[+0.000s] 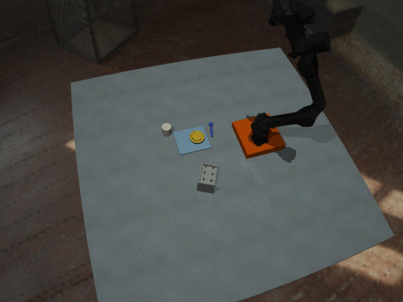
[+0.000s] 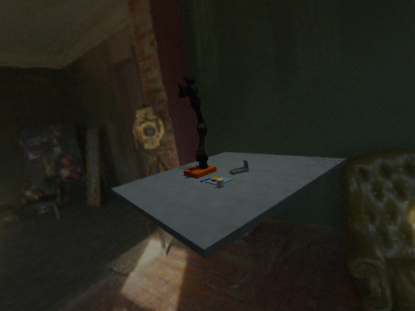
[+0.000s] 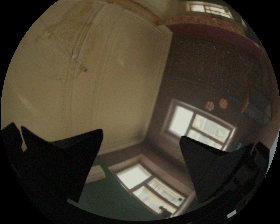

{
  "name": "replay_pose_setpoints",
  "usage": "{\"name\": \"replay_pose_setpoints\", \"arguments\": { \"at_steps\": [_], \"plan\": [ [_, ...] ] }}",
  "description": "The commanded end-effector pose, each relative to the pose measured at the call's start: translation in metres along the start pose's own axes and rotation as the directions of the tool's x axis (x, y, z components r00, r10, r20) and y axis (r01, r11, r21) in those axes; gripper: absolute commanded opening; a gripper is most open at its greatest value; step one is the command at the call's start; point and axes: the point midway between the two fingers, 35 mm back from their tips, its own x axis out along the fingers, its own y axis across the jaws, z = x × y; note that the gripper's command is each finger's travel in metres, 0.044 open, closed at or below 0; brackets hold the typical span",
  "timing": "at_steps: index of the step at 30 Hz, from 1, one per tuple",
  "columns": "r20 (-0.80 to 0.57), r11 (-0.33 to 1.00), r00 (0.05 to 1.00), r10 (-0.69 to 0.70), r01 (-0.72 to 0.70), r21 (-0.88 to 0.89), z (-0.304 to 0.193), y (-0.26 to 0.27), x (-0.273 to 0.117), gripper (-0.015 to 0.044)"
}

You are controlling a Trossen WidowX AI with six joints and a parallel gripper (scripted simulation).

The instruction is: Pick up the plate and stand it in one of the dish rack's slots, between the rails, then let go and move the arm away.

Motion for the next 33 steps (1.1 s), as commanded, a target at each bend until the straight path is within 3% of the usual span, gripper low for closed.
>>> {"name": "replay_pose_setpoints", "arguments": {
  "at_steps": [1, 17, 33],
  "plan": [
    [-0.065, 0.995, 0.995, -0.074, 0.070, -0.069, -0.020, -0.026, 0.011, 0.0400],
    [-0.339, 0.899, 0.868, -0.364, 0.232, -0.371, -0.112, -0.134, 0.027, 0.0400],
    [-0.536, 0.735, 0.582, -0.611, 0.166, -0.657, -0.198, -0.230, -0.005, 0.0400]
  ]
}}
